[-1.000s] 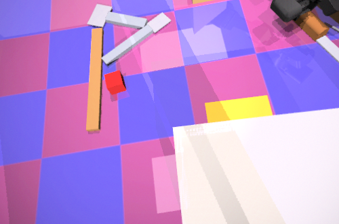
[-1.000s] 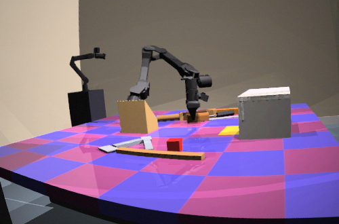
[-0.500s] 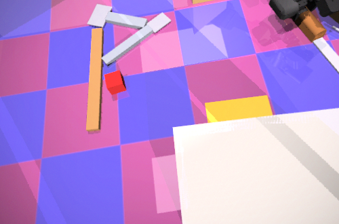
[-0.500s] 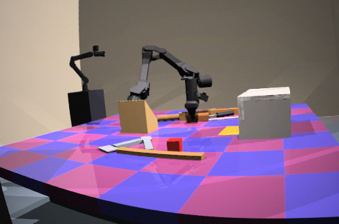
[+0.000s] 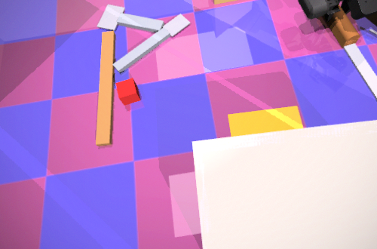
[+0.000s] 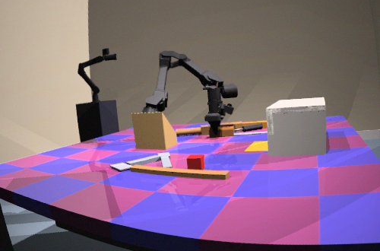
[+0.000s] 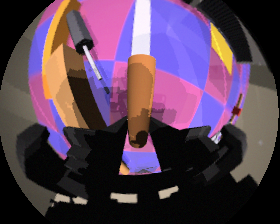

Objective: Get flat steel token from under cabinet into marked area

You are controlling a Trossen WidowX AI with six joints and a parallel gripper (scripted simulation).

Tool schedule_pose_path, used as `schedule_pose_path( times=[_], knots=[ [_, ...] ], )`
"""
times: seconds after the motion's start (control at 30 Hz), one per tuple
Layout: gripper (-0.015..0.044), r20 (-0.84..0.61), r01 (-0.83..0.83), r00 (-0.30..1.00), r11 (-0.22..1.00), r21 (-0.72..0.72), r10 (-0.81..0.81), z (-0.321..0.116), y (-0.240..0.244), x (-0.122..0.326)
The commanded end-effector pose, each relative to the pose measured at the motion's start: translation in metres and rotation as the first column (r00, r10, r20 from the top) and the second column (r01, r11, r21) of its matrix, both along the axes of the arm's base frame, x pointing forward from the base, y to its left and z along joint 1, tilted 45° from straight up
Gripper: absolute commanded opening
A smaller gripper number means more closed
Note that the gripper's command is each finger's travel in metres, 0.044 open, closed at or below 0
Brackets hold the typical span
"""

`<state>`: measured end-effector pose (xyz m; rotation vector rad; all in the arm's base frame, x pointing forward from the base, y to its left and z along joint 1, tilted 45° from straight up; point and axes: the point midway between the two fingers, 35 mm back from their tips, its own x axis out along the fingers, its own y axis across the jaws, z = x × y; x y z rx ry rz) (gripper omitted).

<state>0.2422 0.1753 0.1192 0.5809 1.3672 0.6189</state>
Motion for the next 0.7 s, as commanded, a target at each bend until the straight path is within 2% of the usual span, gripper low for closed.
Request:
schedule_pose_path(
  times=[0.0, 0.67],
  knots=[
    [0.0, -0.021, 0.029, 0.999, 1.0, 0.004, -0.029, 0.0014, -0.0003, 0.0014],
    [0.0, -0.134, 0.141, 0.981, 0.99, 0.01, -0.138, 0.0014, -0.0003, 0.0015]
  ],
)
